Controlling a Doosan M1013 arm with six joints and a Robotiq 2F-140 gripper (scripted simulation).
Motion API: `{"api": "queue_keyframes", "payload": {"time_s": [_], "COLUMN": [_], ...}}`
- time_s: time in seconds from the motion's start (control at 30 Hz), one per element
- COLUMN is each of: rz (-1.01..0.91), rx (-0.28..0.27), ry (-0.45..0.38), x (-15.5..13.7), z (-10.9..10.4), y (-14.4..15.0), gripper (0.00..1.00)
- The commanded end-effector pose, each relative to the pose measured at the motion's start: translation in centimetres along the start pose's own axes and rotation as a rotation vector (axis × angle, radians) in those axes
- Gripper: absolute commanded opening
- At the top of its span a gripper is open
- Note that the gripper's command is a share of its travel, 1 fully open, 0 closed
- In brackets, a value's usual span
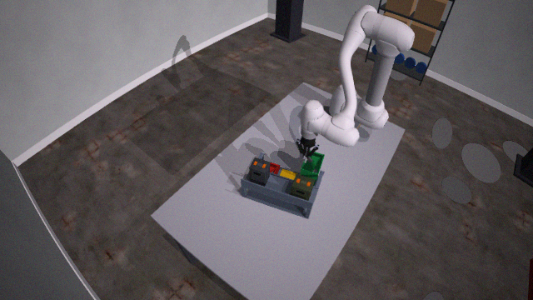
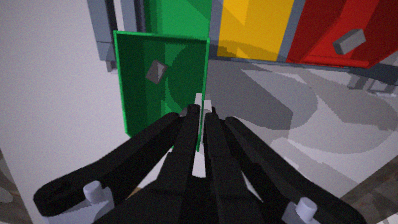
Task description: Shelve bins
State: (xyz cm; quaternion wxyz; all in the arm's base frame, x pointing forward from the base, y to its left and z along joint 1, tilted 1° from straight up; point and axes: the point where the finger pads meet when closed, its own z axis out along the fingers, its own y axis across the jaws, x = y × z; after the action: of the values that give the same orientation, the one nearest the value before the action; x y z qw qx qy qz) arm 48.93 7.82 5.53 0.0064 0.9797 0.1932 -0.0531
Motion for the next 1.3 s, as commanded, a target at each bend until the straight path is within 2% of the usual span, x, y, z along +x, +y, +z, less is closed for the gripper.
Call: {"api": "queue_keyframes", "payload": {"time_s": [0.0,1.27], "rz": [0.000,0.000], "rx": [0.000,0.000], "ry": [0.000,0.000], "x": [0.3,4.0], "z": [0.0,-0.4], "y": [0.0,0.0], "gripper": [0.10,0.10]}}
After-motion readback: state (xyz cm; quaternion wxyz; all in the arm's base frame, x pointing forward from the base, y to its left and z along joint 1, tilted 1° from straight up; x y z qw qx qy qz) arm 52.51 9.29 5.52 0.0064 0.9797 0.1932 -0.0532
